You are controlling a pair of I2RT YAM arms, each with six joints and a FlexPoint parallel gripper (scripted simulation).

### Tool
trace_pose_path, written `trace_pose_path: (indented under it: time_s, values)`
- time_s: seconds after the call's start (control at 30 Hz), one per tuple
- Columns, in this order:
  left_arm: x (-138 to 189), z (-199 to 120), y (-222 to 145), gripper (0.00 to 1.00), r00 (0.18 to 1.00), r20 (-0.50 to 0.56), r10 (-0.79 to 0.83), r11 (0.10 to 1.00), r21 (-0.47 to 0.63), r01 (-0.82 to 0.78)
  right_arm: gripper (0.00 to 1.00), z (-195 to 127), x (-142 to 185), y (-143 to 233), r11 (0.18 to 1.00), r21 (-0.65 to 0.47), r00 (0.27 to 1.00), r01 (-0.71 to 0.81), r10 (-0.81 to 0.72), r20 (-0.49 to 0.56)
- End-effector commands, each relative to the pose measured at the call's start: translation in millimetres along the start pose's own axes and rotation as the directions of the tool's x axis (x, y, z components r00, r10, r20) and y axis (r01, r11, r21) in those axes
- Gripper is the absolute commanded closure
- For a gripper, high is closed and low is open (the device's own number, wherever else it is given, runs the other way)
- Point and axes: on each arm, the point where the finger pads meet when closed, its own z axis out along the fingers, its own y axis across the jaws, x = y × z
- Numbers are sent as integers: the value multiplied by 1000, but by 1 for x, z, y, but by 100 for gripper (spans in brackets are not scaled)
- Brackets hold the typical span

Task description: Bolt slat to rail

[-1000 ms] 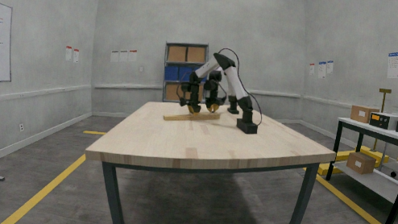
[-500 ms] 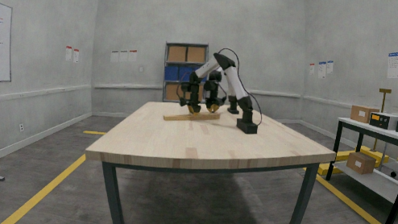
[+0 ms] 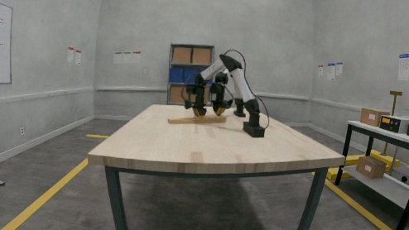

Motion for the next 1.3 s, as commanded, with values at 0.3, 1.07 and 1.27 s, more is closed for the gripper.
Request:
trace_pose_path:
  time_s: [0.3, 1.07, 1.27]
  values:
    - [0, -5, -4, 33, 1000, 6, 0, 1000, 18, 0, 89, -5, -1, -5, 1000, 24, 1000, -3, 2, 10]
    - [0, -5, -4, 33, 1000, 6, 0, 1000, 18, 0, 89, -5, -1, -5, 995, 22, 995, -102, 102, 13]
    - [0, -5, -4, 33, 1000, 6, 0, 1000, 18, 0, 89, -5, -1, -5, 942, 17, 942, -335, 335, 17]
